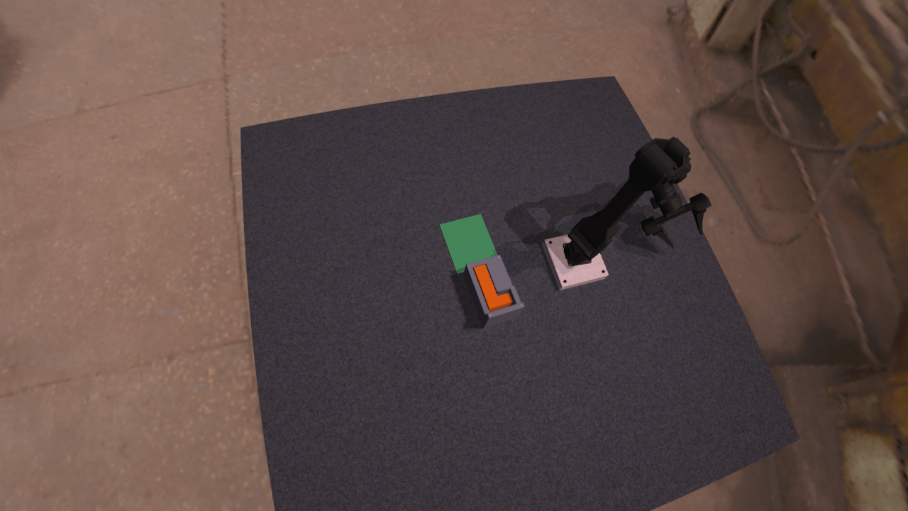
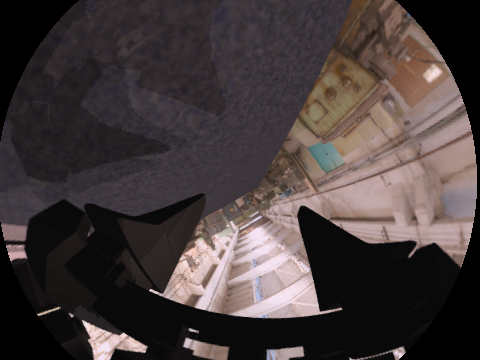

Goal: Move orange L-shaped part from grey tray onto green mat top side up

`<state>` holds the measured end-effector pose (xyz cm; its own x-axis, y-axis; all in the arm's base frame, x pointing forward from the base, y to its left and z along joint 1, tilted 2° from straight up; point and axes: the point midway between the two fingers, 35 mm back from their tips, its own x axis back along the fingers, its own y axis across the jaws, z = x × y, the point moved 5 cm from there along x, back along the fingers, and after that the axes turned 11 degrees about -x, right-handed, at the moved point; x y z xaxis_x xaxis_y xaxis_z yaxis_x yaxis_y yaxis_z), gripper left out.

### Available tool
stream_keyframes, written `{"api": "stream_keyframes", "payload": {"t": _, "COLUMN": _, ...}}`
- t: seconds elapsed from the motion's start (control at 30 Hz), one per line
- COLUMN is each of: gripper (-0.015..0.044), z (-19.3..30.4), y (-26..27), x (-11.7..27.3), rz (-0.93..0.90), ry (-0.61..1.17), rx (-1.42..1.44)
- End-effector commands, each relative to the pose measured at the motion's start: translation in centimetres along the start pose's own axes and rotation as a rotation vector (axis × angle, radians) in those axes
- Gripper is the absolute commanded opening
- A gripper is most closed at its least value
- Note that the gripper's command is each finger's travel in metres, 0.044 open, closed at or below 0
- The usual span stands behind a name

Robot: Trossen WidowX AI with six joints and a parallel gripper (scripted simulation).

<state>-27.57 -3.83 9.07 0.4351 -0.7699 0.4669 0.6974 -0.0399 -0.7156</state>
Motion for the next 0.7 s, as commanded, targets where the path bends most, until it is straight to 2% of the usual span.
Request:
{"api": "stream_keyframes", "payload": {"t": 0.0, "gripper": 0.0374, "z": -0.1, "y": 0.0, "x": 0.1, "rz": 0.001, "ry": -0.005, "rx": -0.007}}
{"api": "stream_keyframes", "payload": {"t": 0.13, "gripper": 0.0269, "z": -1.3, "y": 0.6, "x": 2.1, "rz": 0.006, "ry": -0.099, "rx": -0.018}}
{"api": "stream_keyframes", "payload": {"t": 0.23, "gripper": 0.0190, "z": -2.8, "y": 1.1, "x": 5.2, "rz": 0.027, "ry": -0.206, "rx": -0.003}}
{"api": "stream_keyframes", "payload": {"t": 0.27, "gripper": 0.0180, "z": -3.4, "y": 1.3, "x": 6.5, "rz": 0.036, "ry": -0.252, "rx": 0.003}}
{"api": "stream_keyframes", "payload": {"t": 0.67, "gripper": 0.0180, "z": -5.3, "y": 7.2, "x": 19.3, "rz": 0.094, "ry": -0.704, "rx": 0.128}}
